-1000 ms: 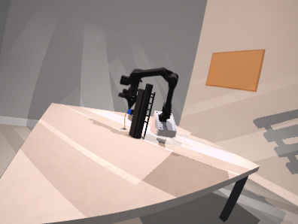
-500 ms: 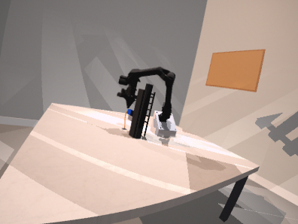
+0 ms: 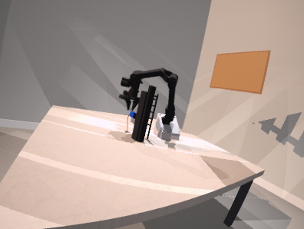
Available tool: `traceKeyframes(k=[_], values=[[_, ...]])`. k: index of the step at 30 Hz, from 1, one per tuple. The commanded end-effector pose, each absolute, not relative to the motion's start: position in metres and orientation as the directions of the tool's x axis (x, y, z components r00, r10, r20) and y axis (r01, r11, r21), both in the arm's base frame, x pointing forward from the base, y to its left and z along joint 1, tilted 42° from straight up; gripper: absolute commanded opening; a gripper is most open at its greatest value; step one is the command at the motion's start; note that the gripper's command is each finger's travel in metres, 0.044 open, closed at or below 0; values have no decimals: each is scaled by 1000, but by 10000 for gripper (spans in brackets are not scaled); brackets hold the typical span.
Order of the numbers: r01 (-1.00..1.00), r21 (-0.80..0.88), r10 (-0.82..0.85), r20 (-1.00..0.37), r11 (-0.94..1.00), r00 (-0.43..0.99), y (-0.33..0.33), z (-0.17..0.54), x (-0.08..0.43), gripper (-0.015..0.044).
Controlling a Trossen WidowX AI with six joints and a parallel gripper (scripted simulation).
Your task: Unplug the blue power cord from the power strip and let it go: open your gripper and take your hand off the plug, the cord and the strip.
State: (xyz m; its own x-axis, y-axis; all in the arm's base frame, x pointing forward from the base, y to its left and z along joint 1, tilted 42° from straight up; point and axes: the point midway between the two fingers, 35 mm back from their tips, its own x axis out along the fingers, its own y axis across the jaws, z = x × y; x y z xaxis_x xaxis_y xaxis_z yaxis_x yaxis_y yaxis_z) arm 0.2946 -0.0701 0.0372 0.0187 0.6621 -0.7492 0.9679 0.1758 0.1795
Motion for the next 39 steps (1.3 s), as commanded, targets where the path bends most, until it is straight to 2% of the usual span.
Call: traceKeyframes(k=[1,39], values=[[969,177,663,-748,174,18,-70,37,294,160],[967,183,663,-749,175,22,-47,68,286,160]])
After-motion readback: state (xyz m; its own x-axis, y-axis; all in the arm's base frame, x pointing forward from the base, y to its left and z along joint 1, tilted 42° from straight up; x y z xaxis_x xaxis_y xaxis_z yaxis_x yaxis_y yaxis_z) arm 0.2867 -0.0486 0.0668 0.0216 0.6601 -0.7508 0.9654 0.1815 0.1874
